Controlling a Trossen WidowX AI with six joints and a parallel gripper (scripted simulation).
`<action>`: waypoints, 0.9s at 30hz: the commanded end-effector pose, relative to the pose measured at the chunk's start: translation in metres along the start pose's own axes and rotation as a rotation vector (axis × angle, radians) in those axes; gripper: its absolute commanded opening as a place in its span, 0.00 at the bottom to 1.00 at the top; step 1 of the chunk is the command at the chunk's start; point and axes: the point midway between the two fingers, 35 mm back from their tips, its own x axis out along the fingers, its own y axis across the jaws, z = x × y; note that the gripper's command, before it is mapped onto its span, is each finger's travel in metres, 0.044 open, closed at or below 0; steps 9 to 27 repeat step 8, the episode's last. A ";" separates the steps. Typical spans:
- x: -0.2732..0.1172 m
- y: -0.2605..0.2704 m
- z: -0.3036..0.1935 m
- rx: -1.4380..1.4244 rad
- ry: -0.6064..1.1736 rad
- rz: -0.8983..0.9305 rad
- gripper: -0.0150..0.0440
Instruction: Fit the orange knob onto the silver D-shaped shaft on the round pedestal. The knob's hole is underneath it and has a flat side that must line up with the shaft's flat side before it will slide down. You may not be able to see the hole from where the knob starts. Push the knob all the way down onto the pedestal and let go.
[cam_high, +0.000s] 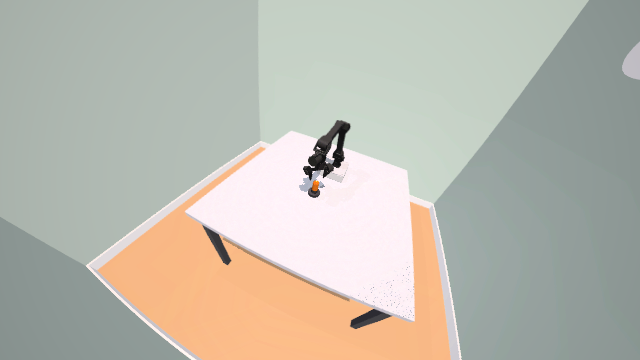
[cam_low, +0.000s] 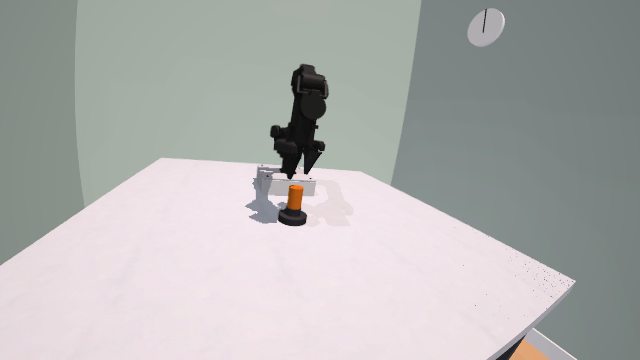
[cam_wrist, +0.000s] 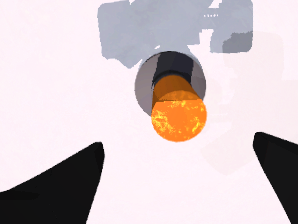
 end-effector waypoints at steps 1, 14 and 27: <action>-0.016 -0.001 0.001 -0.001 0.000 -0.001 1.00; -0.016 0.000 0.000 -0.001 0.000 0.000 1.00; -0.016 0.000 0.000 -0.001 0.000 0.000 1.00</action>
